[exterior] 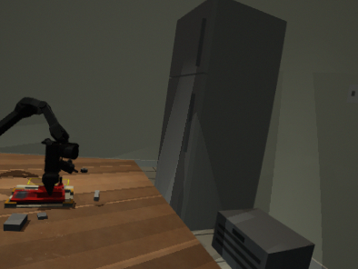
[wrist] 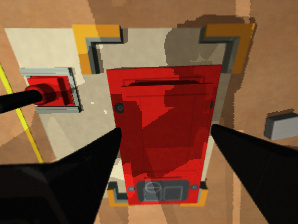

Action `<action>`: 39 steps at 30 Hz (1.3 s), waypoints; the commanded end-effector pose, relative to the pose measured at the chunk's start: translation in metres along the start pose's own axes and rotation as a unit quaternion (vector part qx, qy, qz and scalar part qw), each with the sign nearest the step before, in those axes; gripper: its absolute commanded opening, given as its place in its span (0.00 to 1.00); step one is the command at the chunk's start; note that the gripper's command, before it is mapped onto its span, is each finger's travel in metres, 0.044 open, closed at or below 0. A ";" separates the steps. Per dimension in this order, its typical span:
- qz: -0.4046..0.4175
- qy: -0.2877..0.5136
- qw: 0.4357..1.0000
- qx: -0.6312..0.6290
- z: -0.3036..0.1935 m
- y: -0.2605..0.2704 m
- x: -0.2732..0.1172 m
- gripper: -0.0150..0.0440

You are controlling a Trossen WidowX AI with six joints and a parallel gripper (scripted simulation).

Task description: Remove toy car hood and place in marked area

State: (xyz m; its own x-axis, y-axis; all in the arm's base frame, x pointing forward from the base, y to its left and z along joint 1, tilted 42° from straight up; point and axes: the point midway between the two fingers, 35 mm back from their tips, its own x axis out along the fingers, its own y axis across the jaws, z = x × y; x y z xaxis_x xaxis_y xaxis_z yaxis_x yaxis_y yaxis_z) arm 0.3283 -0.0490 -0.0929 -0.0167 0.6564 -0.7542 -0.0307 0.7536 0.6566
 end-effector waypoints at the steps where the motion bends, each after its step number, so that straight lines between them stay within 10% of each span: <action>1: 0.004 0.002 1.000 0.005 -0.002 0.001 0.004 1.00; 22: 0.000 0.000 1.000 0.000 0.000 0.000 0.004 0.75; 33: 0.000 0.000 1.000 0.000 0.000 0.000 -0.001 0.26; 39: 0.000 0.000 1.000 0.000 0.000 0.000 -0.005 0.25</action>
State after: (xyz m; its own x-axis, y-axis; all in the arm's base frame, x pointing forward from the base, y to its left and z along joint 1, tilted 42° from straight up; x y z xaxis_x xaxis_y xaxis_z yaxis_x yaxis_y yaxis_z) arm 0.3268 -0.0497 -0.0914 -0.0187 0.6608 -0.7504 -0.0223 0.7500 0.6610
